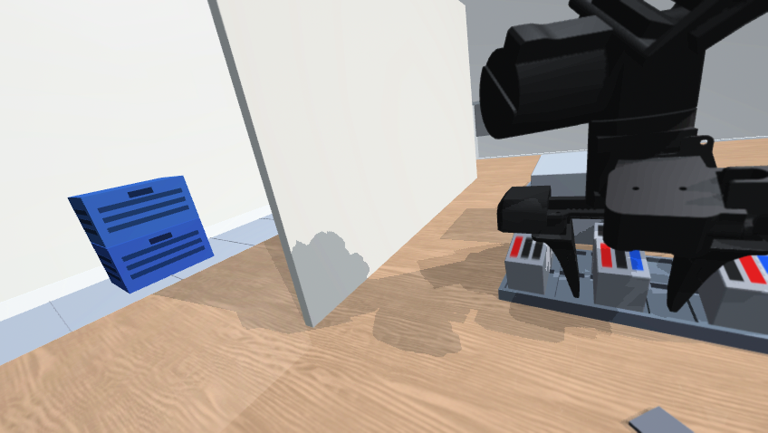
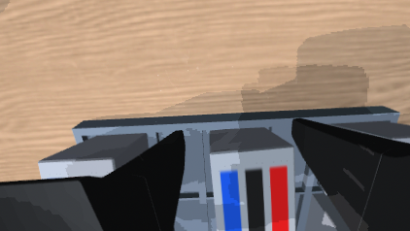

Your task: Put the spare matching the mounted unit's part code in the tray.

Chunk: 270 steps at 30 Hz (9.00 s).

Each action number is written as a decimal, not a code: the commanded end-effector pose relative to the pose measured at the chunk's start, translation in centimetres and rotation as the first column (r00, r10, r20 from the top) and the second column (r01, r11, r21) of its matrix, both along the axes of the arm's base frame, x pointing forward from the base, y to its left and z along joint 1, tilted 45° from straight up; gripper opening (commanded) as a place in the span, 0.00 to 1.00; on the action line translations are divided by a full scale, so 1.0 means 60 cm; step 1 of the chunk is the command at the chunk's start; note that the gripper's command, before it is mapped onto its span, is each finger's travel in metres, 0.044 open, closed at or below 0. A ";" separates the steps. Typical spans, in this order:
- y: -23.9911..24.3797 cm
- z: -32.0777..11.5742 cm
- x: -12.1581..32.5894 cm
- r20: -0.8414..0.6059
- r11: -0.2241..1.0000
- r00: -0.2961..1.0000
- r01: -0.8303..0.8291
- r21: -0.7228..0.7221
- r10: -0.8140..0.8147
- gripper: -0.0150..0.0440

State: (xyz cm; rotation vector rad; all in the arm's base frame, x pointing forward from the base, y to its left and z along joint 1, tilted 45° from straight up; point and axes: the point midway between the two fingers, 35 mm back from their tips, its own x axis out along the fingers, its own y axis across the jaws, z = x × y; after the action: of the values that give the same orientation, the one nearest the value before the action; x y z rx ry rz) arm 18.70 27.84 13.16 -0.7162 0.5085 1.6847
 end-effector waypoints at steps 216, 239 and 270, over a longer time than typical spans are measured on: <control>-0.572 -0.399 0.293 0.011 0.999 1.000 0.010 -0.037 -0.009 0.25; -0.543 -0.429 0.288 0.012 0.999 1.000 0.010 -0.036 -0.009 0.25; -0.504 -0.466 0.277 0.011 0.999 1.000 0.009 -0.033 -0.009 0.25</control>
State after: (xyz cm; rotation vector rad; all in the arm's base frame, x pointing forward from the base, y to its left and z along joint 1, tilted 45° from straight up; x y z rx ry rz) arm 35.42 -2.61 -14.58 -0.7525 0.5307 1.6733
